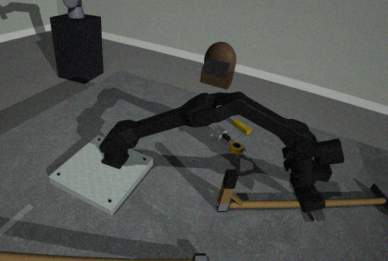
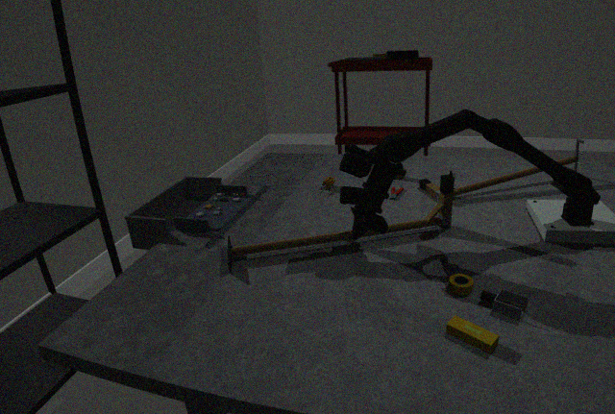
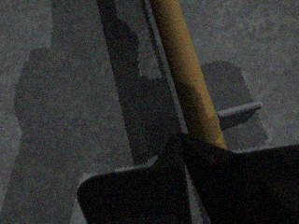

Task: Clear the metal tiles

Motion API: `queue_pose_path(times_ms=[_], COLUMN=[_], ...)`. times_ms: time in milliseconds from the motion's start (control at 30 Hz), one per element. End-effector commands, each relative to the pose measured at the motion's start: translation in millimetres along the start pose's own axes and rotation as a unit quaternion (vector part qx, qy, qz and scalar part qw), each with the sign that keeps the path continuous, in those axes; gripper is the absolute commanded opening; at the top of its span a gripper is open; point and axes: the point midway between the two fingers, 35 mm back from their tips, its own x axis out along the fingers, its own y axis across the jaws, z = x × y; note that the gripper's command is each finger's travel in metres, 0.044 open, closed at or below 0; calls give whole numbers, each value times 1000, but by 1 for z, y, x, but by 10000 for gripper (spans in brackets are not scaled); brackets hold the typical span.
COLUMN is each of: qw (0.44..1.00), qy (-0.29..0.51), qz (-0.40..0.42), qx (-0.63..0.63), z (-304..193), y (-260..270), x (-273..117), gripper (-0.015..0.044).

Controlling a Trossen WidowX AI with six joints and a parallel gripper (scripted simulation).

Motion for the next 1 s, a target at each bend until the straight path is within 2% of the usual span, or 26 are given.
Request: queue_pose_path(times_ms=[0, 333, 967], qw=[1000, 1000, 999], qy=[4, 3, -32], qz=[-2, -2, -5], qx=[1, 1, -1], z=[-2, -1, 29], y=[-8, -18, -10], x=[5, 5, -62], gripper=[0, 0, 0])
